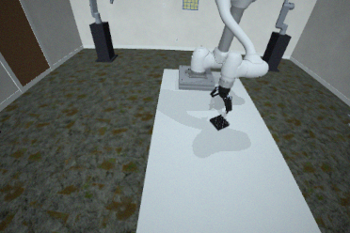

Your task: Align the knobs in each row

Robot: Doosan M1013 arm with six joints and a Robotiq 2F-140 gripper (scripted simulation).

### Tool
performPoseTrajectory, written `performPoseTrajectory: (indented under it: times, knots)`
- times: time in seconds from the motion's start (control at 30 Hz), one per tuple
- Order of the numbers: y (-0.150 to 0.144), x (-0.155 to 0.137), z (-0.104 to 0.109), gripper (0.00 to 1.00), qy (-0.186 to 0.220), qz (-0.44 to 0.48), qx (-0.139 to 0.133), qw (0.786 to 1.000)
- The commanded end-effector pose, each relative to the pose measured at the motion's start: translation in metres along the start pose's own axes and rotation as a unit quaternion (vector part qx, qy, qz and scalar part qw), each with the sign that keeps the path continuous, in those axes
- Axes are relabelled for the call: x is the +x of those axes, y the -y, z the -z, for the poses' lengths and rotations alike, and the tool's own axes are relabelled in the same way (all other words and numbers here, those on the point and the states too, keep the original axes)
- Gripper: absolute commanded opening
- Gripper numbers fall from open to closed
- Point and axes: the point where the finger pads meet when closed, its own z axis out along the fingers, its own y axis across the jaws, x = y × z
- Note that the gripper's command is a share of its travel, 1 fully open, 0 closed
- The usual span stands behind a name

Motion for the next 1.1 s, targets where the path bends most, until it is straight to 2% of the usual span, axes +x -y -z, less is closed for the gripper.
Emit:
performPoseTrajectory:
  times: [0.0,0.03,0.07,1.07]
  knots:
    - [-0.0005,-0.0001,0.0002,1.0,-0.002,0.009,-0.001,1.0]
    - [-0.0005,-0.0001,0.0002,1.0,-0.002,0.009,-0.001,1.0]
    - [-0.0005,-0.0001,0.0002,0.12,-0.002,0.009,-0.001,1.0]
    - [-0.0005,-0.0001,0.0002,0.12,-0.002,0.009,-0.001,1.0]
